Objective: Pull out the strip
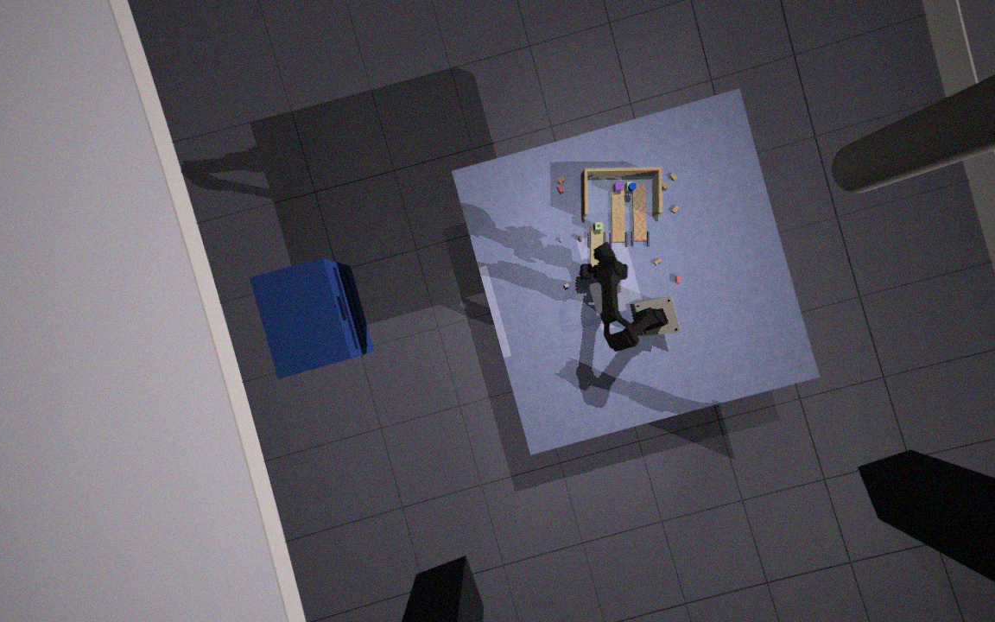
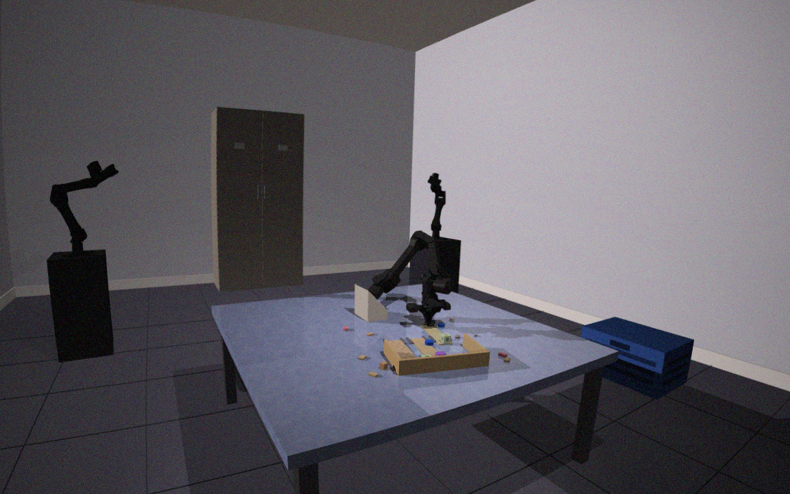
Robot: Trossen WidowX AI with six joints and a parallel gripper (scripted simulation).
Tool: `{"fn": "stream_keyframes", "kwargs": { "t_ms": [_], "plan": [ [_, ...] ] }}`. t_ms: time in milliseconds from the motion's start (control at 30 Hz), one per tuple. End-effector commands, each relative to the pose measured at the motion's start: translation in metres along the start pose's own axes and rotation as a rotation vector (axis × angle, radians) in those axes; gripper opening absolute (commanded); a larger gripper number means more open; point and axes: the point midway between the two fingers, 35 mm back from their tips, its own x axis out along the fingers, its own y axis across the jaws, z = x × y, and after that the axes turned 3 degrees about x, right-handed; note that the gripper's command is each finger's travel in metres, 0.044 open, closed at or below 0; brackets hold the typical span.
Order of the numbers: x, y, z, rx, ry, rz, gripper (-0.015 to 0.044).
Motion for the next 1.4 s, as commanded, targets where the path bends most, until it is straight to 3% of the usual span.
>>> {"fn": "stream_keyframes", "kwargs": {
  "t_ms": [0, 633, 833, 967, 1367],
  "plan": [
    [0.005, -0.003, -0.008, 0.006, 0.027, -0.010, 0.0000],
    [0.005, -0.003, -0.008, 0.006, 0.027, -0.010, 0.0000],
    [-0.040, 0.000, 0.002, 0.005, 0.025, -0.013, 0.0000],
    [-0.042, 0.001, 0.002, 0.006, 0.026, -0.013, 0.0000],
    [-0.045, 0.006, 0.050, -0.075, 0.025, -0.012, 0.0315]
  ]
}}
